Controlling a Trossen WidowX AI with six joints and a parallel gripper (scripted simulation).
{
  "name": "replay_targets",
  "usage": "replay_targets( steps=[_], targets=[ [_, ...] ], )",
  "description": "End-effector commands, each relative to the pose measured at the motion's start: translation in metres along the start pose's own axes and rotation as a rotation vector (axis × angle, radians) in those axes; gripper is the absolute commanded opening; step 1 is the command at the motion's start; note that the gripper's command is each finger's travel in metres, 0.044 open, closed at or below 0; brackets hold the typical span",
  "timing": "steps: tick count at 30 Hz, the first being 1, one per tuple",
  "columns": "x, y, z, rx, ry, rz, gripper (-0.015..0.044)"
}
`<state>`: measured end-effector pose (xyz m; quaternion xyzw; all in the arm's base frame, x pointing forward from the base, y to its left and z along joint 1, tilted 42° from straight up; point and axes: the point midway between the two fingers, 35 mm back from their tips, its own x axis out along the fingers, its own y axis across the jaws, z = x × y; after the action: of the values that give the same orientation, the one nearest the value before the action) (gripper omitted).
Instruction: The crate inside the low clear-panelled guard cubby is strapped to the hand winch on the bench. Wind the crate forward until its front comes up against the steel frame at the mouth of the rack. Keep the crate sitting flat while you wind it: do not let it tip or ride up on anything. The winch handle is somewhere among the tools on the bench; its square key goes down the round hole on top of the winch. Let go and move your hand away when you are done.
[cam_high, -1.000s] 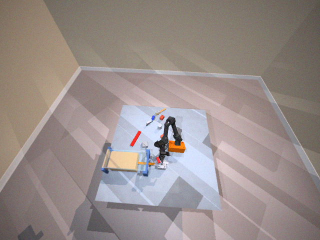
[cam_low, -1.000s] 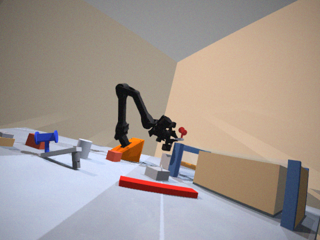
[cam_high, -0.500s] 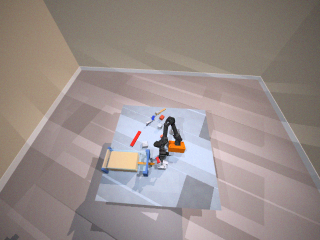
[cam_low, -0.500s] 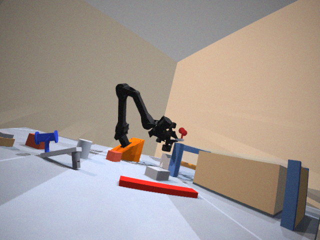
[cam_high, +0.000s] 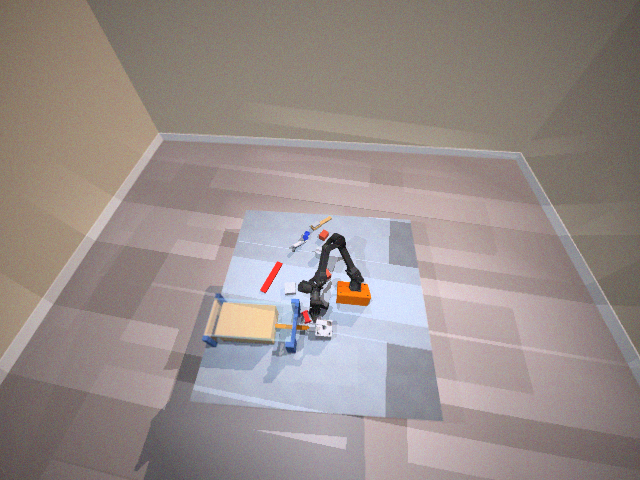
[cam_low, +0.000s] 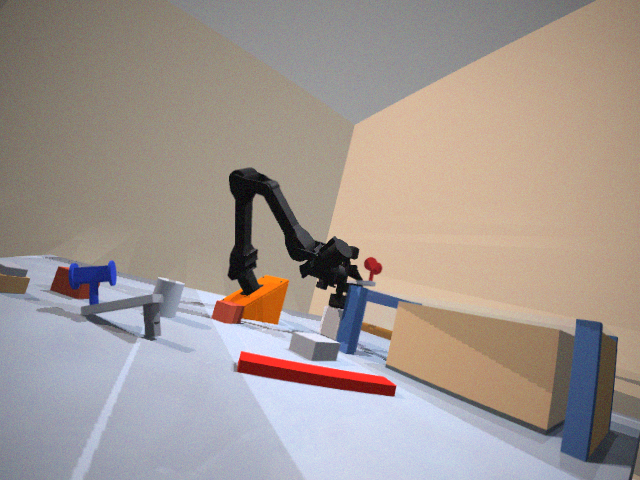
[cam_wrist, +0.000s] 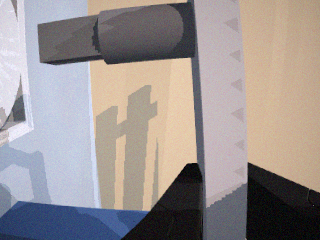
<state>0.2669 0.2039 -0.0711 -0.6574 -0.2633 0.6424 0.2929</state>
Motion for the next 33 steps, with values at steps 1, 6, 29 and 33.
replay_targets(
  steps=[1,6,29,33],
  targets=[
    [0.004,0.006,0.001,0.052,-0.012,-0.034,0.0],
    [0.005,0.009,0.001,0.063,-0.013,-0.039,0.0],
    [0.005,0.033,0.003,0.064,-0.013,-0.037,0.0],
    [0.005,0.033,0.003,0.063,-0.013,-0.037,0.0]
  ],
)
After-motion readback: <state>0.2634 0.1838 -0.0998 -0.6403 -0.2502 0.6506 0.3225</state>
